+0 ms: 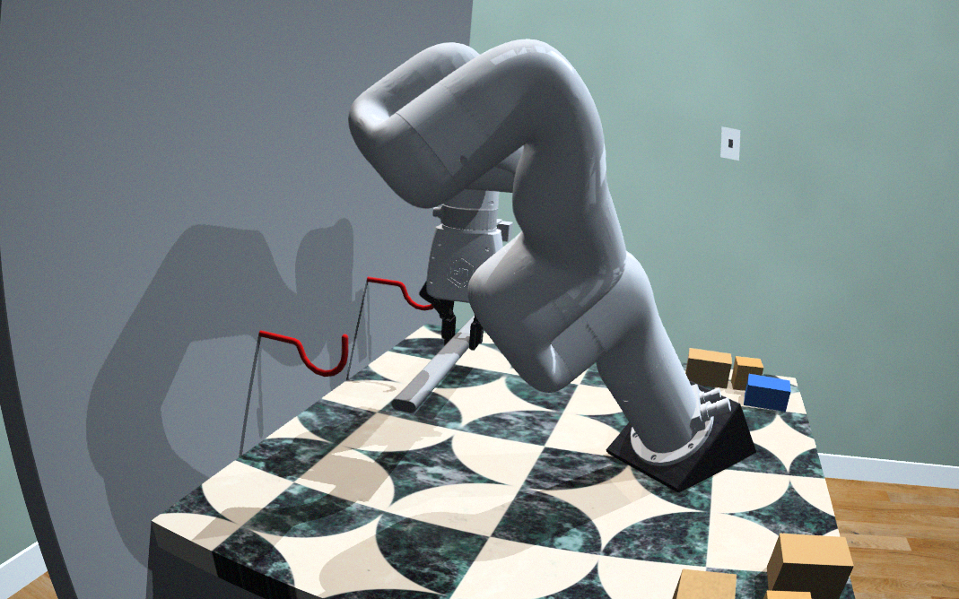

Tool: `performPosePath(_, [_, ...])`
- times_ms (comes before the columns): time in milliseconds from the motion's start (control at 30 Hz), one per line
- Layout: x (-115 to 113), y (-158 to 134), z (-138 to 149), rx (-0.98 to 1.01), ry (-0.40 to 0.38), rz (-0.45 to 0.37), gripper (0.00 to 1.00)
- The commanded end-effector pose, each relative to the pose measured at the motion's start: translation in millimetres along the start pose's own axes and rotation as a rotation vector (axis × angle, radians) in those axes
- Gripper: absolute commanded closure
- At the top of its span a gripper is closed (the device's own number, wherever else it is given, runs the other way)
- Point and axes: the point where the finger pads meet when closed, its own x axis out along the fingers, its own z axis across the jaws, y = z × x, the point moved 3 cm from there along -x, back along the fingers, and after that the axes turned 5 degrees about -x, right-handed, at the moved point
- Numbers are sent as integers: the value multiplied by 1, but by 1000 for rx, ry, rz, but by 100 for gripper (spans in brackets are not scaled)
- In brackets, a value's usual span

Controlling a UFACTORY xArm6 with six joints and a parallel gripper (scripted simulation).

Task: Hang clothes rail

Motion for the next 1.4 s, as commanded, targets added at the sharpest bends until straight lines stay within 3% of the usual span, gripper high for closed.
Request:
performPosePath(0, [-5,-1,-3,-1,1,2,100])
performPosePath(1367, [-68,-24,-34,-1,1,2,100])
